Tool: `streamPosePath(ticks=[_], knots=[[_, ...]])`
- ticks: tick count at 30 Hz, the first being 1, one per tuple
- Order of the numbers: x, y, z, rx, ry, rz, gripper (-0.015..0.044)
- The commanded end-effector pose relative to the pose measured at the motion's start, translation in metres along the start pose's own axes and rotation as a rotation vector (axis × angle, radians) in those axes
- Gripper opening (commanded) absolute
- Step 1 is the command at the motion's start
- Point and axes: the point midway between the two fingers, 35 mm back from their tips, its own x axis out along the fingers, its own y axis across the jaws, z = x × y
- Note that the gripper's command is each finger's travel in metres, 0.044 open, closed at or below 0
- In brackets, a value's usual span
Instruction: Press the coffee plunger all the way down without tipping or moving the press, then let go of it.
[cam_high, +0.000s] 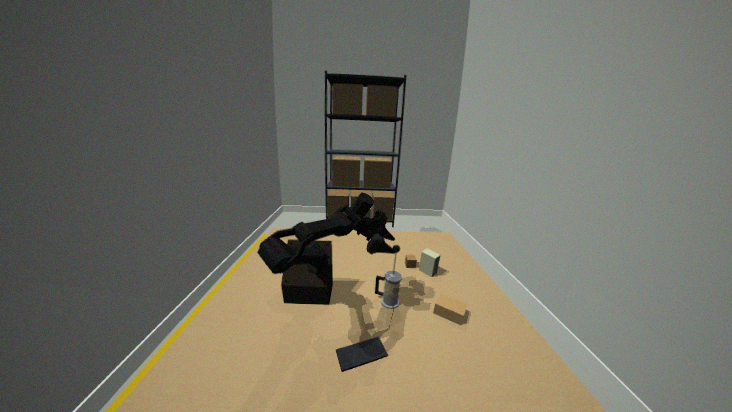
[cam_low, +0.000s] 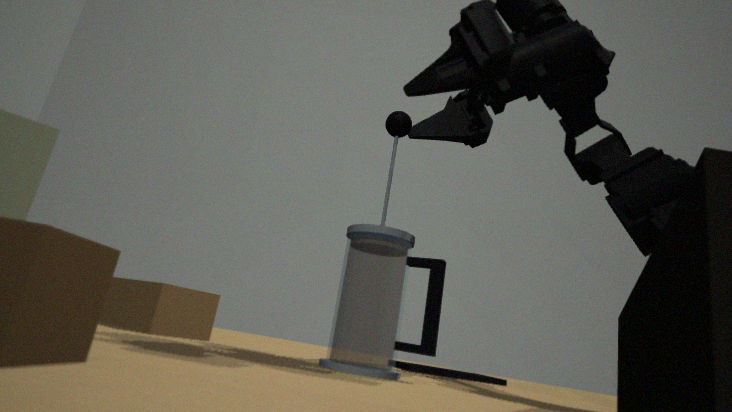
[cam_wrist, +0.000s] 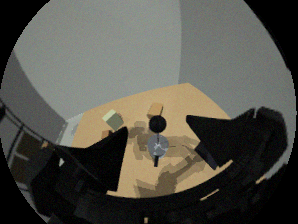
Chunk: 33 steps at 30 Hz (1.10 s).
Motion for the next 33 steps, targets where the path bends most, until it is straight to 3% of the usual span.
streamPosePath(ticks=[1, 9, 21, 33], knots=[[0.0073, 0.0013, -0.0025, -0.015, 0.001, 0.003, 0.0440], [0.0171, -0.0011, -0.0022, -0.016, -0.007, -0.003, 0.0440], [0.0171, -0.0011, -0.0022, -0.016, -0.007, -0.003, 0.0125], [0.0172, -0.0010, -0.0024, -0.016, -0.007, -0.003, 0.0118]])
